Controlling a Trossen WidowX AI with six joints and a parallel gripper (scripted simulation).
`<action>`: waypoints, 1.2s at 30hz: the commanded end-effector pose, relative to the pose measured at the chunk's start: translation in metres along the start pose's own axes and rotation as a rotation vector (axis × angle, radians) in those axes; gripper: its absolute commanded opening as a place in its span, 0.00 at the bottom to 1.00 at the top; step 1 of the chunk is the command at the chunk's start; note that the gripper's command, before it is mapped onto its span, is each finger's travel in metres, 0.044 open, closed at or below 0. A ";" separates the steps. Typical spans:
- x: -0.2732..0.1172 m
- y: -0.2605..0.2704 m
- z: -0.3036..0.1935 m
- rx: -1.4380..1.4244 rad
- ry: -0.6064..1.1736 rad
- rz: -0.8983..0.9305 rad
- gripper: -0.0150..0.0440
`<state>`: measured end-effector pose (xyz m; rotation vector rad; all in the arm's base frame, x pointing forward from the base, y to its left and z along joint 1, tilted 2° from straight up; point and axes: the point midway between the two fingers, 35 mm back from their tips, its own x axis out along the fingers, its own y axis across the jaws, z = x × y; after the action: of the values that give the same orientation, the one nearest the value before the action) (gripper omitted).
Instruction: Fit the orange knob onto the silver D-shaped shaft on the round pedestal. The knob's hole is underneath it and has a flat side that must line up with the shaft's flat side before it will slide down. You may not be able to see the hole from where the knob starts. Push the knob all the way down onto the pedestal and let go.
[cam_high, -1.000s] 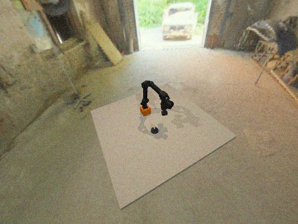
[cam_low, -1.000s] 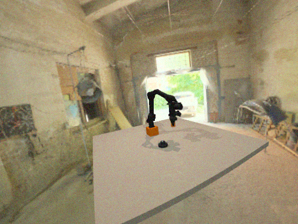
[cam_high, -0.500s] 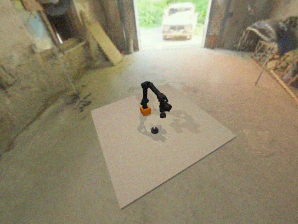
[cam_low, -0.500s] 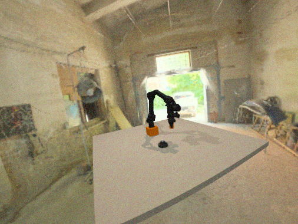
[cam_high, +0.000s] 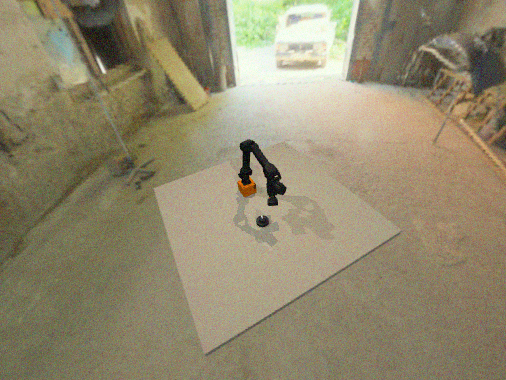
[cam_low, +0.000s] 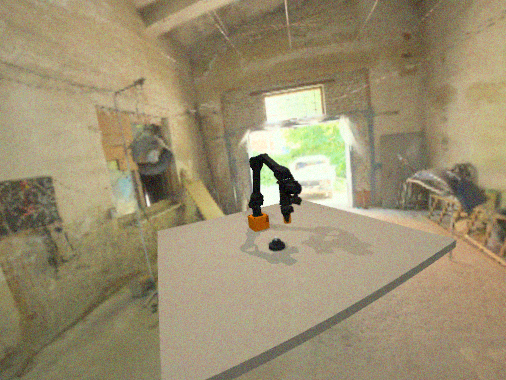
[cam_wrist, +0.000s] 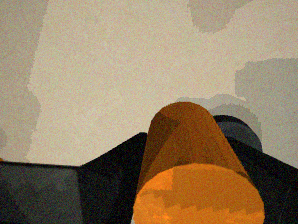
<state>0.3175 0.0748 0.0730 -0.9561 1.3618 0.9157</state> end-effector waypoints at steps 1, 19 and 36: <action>0.003 -0.011 -0.010 -0.002 0.000 -0.007 0.25; 0.021 -0.047 -0.053 -0.003 0.005 -0.010 0.25; 0.044 -0.058 -0.071 0.001 0.008 -0.011 0.25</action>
<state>0.3465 -0.0108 0.0412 -0.9637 1.3595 0.9030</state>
